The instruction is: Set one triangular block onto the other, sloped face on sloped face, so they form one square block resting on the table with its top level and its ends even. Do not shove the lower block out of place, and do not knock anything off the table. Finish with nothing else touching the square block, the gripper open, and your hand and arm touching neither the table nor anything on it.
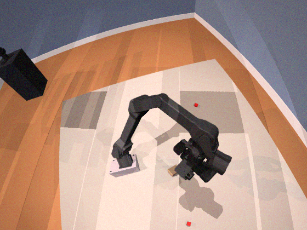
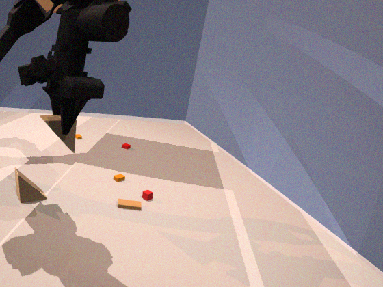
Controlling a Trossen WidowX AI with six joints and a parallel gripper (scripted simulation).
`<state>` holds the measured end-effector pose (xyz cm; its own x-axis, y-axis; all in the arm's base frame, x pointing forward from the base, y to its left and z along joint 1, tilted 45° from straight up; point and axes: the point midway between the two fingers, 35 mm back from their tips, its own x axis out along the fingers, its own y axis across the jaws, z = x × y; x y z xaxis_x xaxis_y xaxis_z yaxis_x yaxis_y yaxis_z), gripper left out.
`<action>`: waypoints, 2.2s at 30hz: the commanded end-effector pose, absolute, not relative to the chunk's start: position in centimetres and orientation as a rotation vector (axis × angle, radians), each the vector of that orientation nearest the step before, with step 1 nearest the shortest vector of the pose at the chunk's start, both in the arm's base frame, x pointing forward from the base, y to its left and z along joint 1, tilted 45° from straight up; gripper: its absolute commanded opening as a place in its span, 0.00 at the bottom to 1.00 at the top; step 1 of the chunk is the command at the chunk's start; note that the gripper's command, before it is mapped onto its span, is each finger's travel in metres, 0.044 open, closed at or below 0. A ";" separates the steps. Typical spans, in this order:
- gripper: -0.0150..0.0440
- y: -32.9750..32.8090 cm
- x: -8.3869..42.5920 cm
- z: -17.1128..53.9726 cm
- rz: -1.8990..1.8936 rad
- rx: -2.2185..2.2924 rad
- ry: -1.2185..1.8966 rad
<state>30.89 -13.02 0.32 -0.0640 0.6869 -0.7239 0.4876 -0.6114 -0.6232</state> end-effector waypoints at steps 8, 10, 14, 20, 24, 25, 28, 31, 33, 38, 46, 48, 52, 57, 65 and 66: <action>0.25 -9.9 30.0 4.5 1.744 -2.020 -1.288; 0.25 -9.5 29.9 4.9 1.744 -2.020 -1.289; 0.25 -9.3 29.8 4.8 1.744 -2.020 -1.289; 0.25 -8.4 29.0 2.9 1.744 -2.020 -1.289; 0.25 -7.7 28.3 1.7 1.743 -2.020 -1.289; 0.25 -7.5 28.1 1.4 1.743 -2.020 -1.289; 0.25 -6.9 27.6 0.5 1.743 -2.019 -1.289; 0.25 -6.3 26.9 -0.4 1.743 -2.019 -1.289; 0.25 -5.9 26.5 -0.9 1.743 -2.019 -1.289; 0.25 -5.5 26.1 -1.6 1.743 -2.019 -1.289; 0.25 -4.1 25.0 -3.7 1.742 -2.018 -1.290; 0.25 -4.2 25.1 -3.7 1.742 -2.018 -1.290; 0.25 -4.2 25.3 -3.7 1.738 -2.029 -1.287; 0.25 -4.2 25.2 -3.7 1.738 -2.028 -1.286; 0.25 -4.2 25.2 -3.8 1.737 -2.028 -1.284; 0.25 -4.2 25.2 -3.8 1.737 -2.028 -1.284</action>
